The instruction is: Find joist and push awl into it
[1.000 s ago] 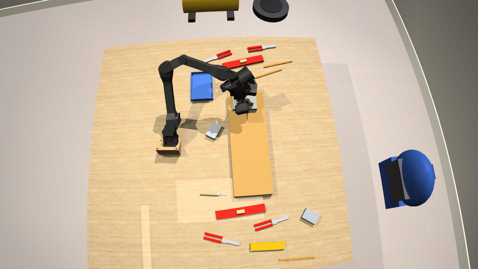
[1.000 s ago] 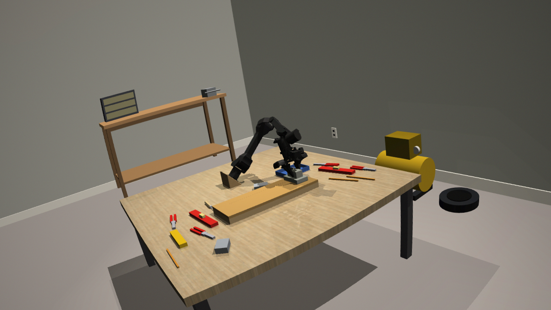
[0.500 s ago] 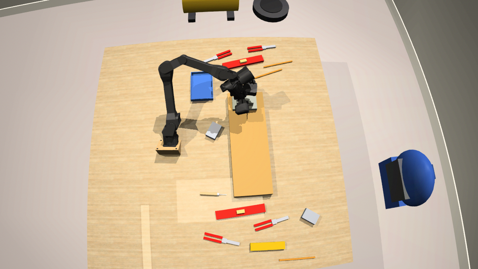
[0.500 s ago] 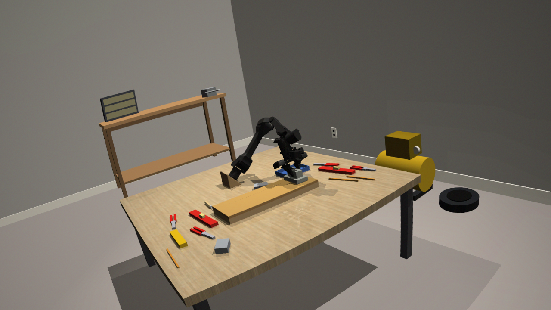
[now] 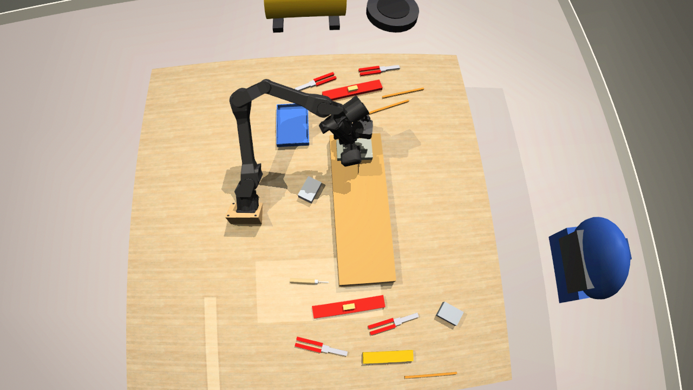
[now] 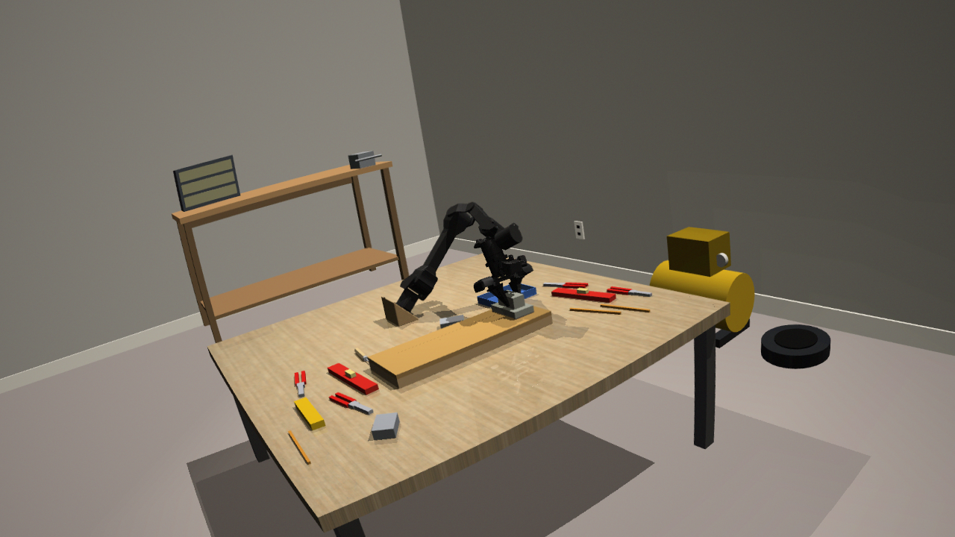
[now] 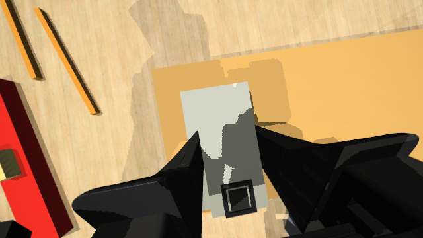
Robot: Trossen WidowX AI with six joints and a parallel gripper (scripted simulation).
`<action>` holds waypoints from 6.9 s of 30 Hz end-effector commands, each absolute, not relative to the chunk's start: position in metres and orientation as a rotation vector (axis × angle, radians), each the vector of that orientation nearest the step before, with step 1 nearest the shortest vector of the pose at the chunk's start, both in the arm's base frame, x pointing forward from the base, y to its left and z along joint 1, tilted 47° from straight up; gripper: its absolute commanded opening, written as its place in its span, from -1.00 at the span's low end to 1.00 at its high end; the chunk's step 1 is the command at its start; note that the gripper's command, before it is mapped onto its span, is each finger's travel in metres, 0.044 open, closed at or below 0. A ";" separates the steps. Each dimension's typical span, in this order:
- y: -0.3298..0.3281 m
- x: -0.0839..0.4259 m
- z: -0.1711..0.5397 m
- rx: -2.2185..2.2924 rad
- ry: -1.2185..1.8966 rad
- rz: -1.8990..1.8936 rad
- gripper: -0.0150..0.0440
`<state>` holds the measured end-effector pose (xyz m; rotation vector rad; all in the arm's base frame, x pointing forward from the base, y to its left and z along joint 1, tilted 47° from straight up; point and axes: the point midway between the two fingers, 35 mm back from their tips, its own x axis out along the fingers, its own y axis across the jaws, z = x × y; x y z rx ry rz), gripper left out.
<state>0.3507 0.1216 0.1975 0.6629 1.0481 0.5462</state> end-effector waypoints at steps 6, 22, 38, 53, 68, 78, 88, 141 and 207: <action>0.126 0.350 0.202 0.664 1.045 0.570 -0.49; 0.126 0.350 0.202 0.664 1.045 0.570 -0.49; 0.126 0.350 0.202 0.664 1.045 0.570 -0.49; 0.126 0.350 0.202 0.664 1.045 0.570 -0.49; 0.122 0.350 0.197 0.663 1.045 0.570 -0.49; 0.113 0.352 0.187 0.663 1.045 0.570 -0.49; 0.103 0.353 0.177 0.663 1.045 0.569 -0.49; 0.053 0.362 0.122 0.660 1.046 0.568 -0.49; -0.010 0.372 0.054 0.657 1.046 0.566 -0.49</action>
